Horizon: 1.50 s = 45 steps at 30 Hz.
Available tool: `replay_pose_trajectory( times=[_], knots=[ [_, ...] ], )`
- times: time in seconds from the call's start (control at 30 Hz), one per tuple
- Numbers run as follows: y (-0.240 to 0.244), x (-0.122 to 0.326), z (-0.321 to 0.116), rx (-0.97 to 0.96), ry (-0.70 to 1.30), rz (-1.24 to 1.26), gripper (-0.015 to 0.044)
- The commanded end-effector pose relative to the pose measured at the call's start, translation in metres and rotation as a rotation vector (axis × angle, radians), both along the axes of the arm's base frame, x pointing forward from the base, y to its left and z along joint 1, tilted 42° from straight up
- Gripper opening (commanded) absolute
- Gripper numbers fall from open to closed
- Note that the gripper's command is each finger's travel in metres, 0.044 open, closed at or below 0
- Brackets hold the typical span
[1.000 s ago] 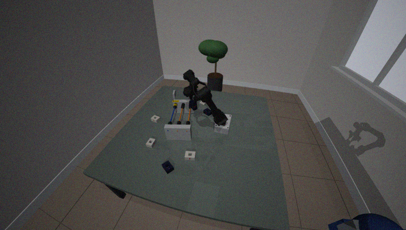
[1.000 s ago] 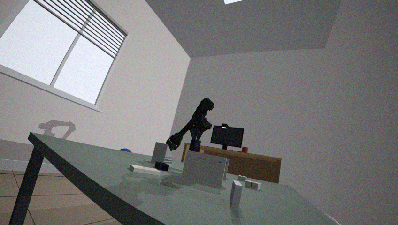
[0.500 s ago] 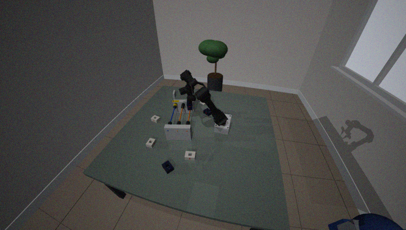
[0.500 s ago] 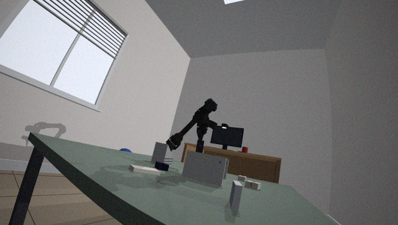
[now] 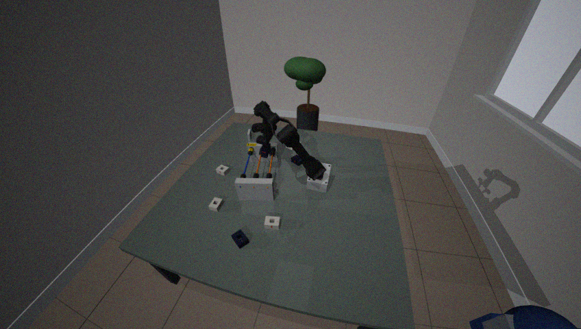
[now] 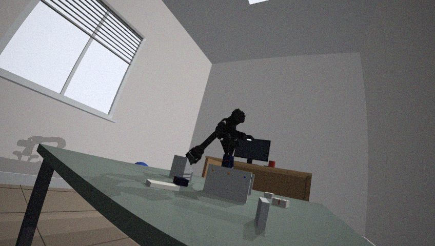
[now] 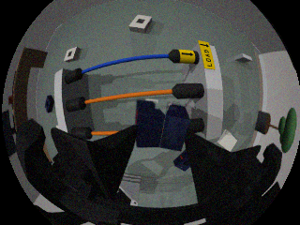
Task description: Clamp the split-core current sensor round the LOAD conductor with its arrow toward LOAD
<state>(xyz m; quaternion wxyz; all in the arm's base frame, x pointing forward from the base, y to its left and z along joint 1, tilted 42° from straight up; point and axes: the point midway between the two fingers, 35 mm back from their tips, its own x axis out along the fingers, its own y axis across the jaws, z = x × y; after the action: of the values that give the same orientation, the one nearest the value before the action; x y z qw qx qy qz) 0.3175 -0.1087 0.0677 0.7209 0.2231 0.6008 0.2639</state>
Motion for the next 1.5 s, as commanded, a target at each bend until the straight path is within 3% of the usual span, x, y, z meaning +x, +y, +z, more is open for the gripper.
replay_pose_trajectory(
  times=[0.0, 1.47],
  knots=[
    [0.002, 0.009, 0.002, 0.027, 0.073, -0.11, 0.0],
    [0.039, 0.077, 0.023, 0.334, 0.849, -1.024, 0.0]
  ],
)
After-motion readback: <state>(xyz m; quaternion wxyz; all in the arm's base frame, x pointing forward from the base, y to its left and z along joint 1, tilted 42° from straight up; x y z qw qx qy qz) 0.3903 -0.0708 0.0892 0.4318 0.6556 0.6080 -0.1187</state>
